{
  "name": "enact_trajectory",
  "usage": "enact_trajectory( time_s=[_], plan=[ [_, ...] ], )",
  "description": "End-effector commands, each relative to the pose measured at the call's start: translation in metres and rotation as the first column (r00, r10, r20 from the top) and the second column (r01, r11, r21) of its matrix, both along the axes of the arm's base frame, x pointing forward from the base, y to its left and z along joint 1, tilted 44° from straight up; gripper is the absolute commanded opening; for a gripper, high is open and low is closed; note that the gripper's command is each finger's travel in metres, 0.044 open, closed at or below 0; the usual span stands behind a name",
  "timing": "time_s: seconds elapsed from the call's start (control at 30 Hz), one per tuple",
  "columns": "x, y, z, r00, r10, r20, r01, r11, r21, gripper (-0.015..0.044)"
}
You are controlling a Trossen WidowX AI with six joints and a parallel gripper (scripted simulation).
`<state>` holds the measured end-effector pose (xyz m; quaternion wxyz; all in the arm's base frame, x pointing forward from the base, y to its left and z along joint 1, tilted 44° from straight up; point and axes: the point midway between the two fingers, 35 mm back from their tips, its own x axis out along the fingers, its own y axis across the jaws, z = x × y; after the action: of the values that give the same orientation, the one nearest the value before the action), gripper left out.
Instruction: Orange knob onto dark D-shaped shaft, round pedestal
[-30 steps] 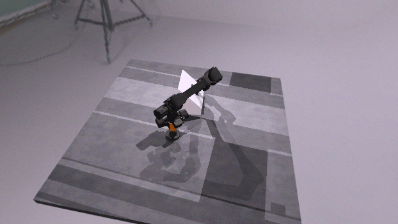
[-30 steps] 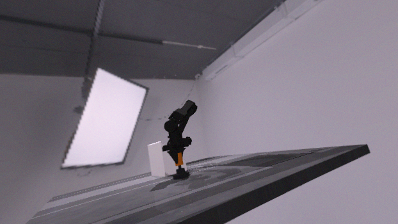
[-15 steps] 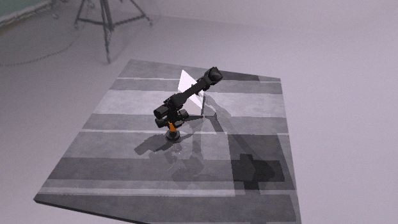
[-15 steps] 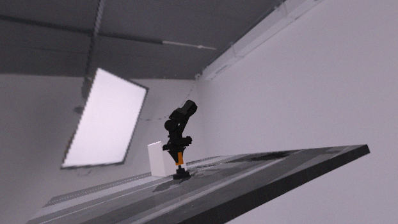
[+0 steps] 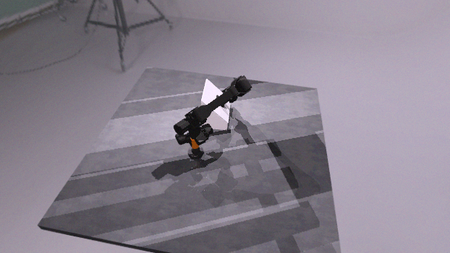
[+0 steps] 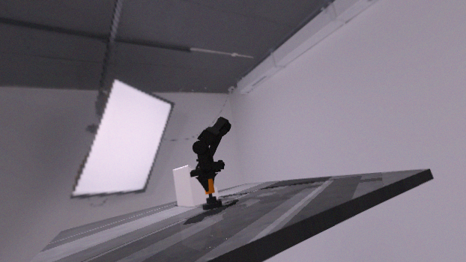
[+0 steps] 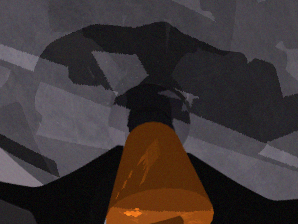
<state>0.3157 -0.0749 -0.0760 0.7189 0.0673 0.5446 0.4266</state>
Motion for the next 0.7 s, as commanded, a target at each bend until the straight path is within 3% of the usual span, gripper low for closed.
enact_trajectory(
  time_s=[0.0,0.2,0.37,0.67],
  plan=[
    [-0.0018,-0.0003,0.0030,1.000,-0.003,-0.002,0.003,1.000,0.000,0.0000],
    [-0.0017,-0.0010,0.0050,1.000,0.016,0.016,-0.016,1.000,-0.001,0.0000],
    [-0.0013,-0.0016,0.0061,0.981,0.141,0.134,-0.140,0.990,-0.018,0.0000],
    [0.0018,-0.0024,0.0047,0.979,0.149,0.141,-0.147,0.989,-0.020,0.0000]
  ],
)
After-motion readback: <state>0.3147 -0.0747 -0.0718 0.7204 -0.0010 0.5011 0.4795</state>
